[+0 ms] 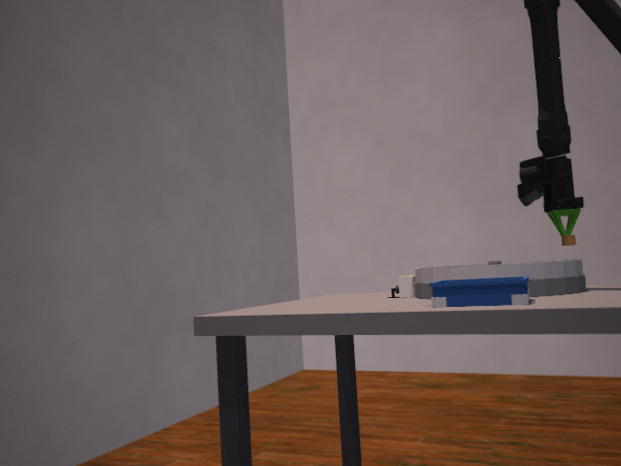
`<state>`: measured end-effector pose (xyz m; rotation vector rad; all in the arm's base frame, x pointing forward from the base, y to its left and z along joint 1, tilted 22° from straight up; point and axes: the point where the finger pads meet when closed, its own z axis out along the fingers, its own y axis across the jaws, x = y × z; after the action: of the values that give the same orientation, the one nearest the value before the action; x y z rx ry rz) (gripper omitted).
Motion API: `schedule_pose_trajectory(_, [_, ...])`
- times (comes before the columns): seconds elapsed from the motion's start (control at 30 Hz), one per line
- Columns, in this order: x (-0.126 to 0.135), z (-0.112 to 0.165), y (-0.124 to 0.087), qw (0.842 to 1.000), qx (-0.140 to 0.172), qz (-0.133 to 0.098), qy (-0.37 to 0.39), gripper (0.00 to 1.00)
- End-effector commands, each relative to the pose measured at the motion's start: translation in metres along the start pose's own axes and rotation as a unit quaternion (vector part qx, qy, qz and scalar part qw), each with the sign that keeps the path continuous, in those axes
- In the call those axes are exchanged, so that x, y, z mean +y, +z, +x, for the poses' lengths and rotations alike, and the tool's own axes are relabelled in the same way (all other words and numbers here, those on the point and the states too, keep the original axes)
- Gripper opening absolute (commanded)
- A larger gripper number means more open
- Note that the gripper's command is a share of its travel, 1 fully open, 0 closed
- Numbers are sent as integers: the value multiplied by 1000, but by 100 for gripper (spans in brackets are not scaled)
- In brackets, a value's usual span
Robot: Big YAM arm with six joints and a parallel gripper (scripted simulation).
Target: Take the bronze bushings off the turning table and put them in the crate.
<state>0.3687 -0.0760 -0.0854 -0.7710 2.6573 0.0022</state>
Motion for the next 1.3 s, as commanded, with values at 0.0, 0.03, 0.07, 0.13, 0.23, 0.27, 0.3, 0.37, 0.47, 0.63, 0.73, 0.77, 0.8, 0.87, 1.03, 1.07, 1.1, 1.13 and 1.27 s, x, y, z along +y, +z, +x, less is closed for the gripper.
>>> schedule_pose_trajectory(0.0, [2,-24,-8,1000,-13,8,0,0])
schedule_pose_trajectory(0.03, [4,-29,-8,1000,-14,9,0,0])
schedule_pose_trajectory(0.07, [6,-33,-8,1000,-14,9,0,0])
schedule_pose_trajectory(0.13, [13,-43,-8,1000,-15,8,0,0])
schedule_pose_trajectory(0.23, [21,-54,-9,1000,-15,8,0,0])
schedule_pose_trajectory(0.27, [21,-54,-9,1000,-15,8,0,0])
schedule_pose_trajectory(0.3, [26,-61,-9,1000,-16,8,0,0])
schedule_pose_trajectory(0.37, [36,-74,-9,1000,-17,8,1,0])
schedule_pose_trajectory(0.47, [52,-98,-10,1000,-18,8,1,0])
schedule_pose_trajectory(0.63, [82,-140,-12,1000,-20,6,2,0])
schedule_pose_trajectory(0.73, [109,-162,-1,1000,-6,0,3,0])
schedule_pose_trajectory(0.77, [116,-172,-1,1000,-6,0,3,0])
schedule_pose_trajectory(0.8, [116,-172,-1,1000,-6,0,3,0])
schedule_pose_trajectory(0.87, [124,-184,-2,1000,-7,0,3,0])
schedule_pose_trajectory(1.03, [161,-236,-4,1000,-9,0,3,0])
schedule_pose_trajectory(1.07, [168,-245,-4,1000,-10,0,3,0])
schedule_pose_trajectory(1.1, [174,-254,-4,1000,-10,0,3,0])
schedule_pose_trajectory(1.13, [181,-264,-5,1000,-11,0,3,0])
schedule_pose_trajectory(1.27, [206,-299,-6,1000,-12,-1,2,0])
